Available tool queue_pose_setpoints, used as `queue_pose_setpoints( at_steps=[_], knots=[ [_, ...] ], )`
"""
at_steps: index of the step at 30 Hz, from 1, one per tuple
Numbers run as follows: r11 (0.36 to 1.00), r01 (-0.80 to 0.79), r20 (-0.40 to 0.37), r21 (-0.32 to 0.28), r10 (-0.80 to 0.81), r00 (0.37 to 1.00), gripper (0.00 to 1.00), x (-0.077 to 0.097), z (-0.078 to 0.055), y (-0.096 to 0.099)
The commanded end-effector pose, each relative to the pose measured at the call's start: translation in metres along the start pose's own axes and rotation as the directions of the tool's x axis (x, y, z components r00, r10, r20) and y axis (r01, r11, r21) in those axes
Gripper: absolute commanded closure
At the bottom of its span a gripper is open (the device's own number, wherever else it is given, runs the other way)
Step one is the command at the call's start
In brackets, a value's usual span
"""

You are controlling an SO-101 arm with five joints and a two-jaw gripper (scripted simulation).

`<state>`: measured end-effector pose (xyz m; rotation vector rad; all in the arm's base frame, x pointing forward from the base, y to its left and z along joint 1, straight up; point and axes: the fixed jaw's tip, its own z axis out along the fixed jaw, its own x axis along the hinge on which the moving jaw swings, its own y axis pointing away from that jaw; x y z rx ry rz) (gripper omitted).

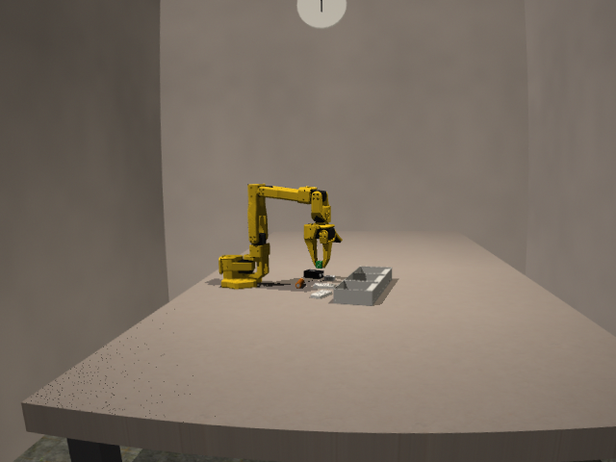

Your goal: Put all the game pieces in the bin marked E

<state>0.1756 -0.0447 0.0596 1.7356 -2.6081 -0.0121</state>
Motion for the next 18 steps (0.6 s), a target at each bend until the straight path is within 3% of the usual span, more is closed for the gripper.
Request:
queue_pose_setpoints(
  at_steps=[1, 18],
  knots=[
    [1.0, -0.005, 0.006, 0.029, 0.005, 1.0, 1.0, -0.002, -0.006, -0.004],
    [0.978, -0.204, 0.024, 0.05, 0.203, 0.979, 1.0, -0.024, -0.011, -0.02]
  ],
)
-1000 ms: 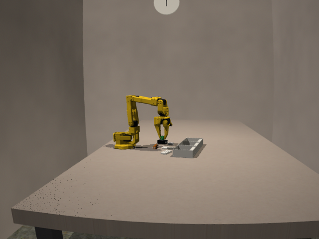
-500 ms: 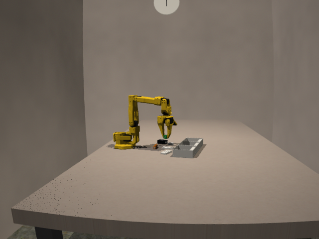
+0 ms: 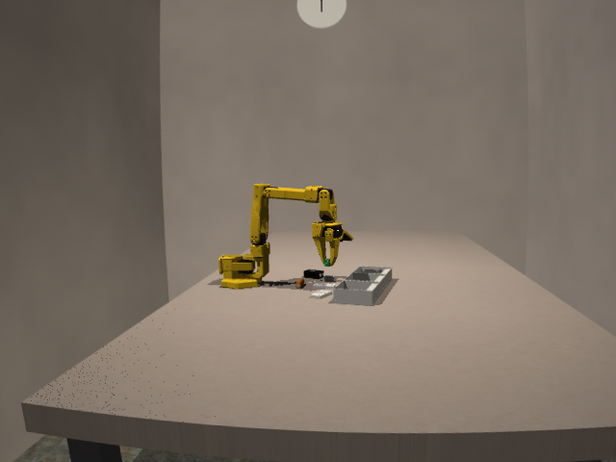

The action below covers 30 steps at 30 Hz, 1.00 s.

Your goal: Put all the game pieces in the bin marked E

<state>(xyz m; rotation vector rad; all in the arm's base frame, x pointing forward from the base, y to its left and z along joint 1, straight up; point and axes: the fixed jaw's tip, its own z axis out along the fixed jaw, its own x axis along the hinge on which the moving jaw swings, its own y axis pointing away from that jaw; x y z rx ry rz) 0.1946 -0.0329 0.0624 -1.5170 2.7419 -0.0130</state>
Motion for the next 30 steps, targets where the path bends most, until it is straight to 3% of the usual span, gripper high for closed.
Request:
queue_pose_setpoints(
  at_steps=[1, 9, 23, 30],
  knots=[
    [0.998, -0.064, 0.017, 0.03, 0.063, 0.998, 1.0, -0.01, -0.008, -0.007],
    [0.982, -0.184, 0.032, 0.039, 0.183, 0.983, 1.0, -0.026, -0.01, -0.013],
    [0.973, -0.227, 0.041, 0.045, 0.226, 0.973, 1.0, -0.031, -0.01, -0.015],
    [0.935, -0.349, 0.075, 0.06, 0.344, 0.936, 1.0, -0.046, -0.01, -0.023]
  ],
)
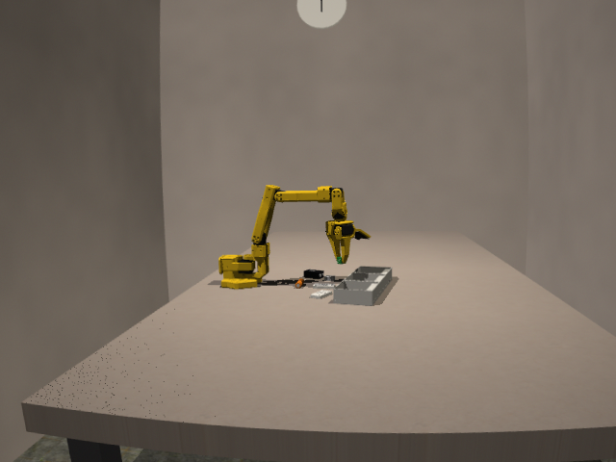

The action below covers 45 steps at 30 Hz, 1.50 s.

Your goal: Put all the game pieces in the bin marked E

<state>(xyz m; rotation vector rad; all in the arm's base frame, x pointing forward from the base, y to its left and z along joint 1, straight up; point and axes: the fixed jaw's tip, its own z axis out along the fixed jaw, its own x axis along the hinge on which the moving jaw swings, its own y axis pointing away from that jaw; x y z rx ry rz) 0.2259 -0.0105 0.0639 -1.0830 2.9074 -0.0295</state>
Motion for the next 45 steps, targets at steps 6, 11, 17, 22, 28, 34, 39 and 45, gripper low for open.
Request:
queue_pose_setpoints(
  at_steps=[6, 11, 17, 22, 28, 34, 39, 45],
  knots=[
    [0.988, -0.146, 0.076, 0.047, 0.143, 0.987, 1.0, -0.025, -0.008, -0.006],
    [0.972, -0.228, 0.102, 0.048, 0.223, 0.97, 1.0, -0.036, -0.007, -0.007],
    [0.965, -0.259, 0.112, 0.047, 0.252, 0.961, 1.0, -0.04, -0.007, -0.007],
    [0.965, -0.26, 0.112, 0.047, 0.253, 0.961, 1.0, -0.04, -0.007, -0.007],
    [0.953, -0.3, 0.129, 0.047, 0.292, 0.948, 1.0, -0.047, -0.007, -0.009],
    [0.914, -0.405, 0.175, 0.038, 0.392, 0.903, 1.0, -0.063, -0.008, -0.012],
    [0.886, -0.463, 0.201, 0.028, 0.449, 0.871, 1.0, -0.071, -0.007, -0.014],
    [0.836, -0.549, 0.241, 0.003, 0.532, 0.812, 1.0, -0.084, -0.007, -0.014]
  ],
)
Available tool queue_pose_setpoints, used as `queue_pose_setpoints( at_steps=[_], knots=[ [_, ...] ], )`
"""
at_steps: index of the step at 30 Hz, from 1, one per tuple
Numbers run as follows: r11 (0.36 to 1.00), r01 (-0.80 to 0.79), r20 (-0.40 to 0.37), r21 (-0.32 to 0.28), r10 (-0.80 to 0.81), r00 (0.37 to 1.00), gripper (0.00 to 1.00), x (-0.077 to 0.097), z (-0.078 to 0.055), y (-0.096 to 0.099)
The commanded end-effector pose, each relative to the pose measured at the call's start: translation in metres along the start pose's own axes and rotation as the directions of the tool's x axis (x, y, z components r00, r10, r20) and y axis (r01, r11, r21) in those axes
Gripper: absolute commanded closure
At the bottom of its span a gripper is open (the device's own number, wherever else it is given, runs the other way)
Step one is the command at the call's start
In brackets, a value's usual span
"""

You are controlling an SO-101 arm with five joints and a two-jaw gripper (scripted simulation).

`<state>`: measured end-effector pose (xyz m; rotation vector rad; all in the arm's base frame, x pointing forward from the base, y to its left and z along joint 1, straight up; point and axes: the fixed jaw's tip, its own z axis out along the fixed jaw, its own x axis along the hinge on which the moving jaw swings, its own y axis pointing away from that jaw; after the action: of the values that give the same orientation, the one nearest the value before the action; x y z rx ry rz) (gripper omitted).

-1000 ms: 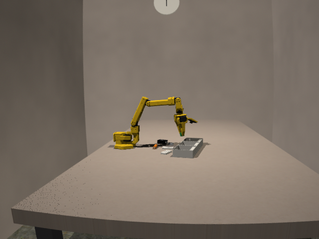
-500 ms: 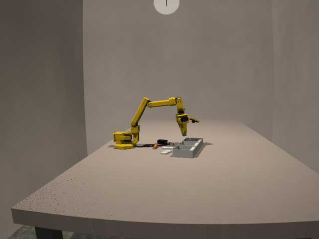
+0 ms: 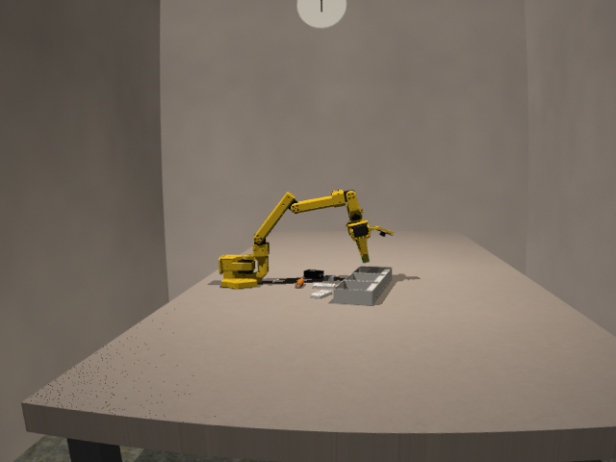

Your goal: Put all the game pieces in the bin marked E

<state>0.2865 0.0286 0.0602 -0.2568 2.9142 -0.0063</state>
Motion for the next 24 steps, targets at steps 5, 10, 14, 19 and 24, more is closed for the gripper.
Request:
queue_pose_setpoints(
  at_steps=[5, 10, 14, 19, 24],
  knots=[
    [0.997, -0.072, 0.081, -0.005, 0.073, 0.994, 1.0, -0.0182, -0.0095, 0.0046],
    [0.997, -0.073, 0.081, -0.005, 0.073, 0.994, 1.0, -0.0183, -0.0095, 0.0047],
    [0.997, -0.073, 0.081, -0.005, 0.073, 0.994, 1.0, -0.0183, -0.0095, 0.0047],
    [0.997, -0.073, 0.081, -0.005, 0.073, 0.994, 1.0, -0.0183, -0.0095, 0.0047],
    [0.997, -0.073, 0.081, -0.005, 0.073, 0.994, 1.0, -0.0183, -0.0095, 0.0047]
  ],
)
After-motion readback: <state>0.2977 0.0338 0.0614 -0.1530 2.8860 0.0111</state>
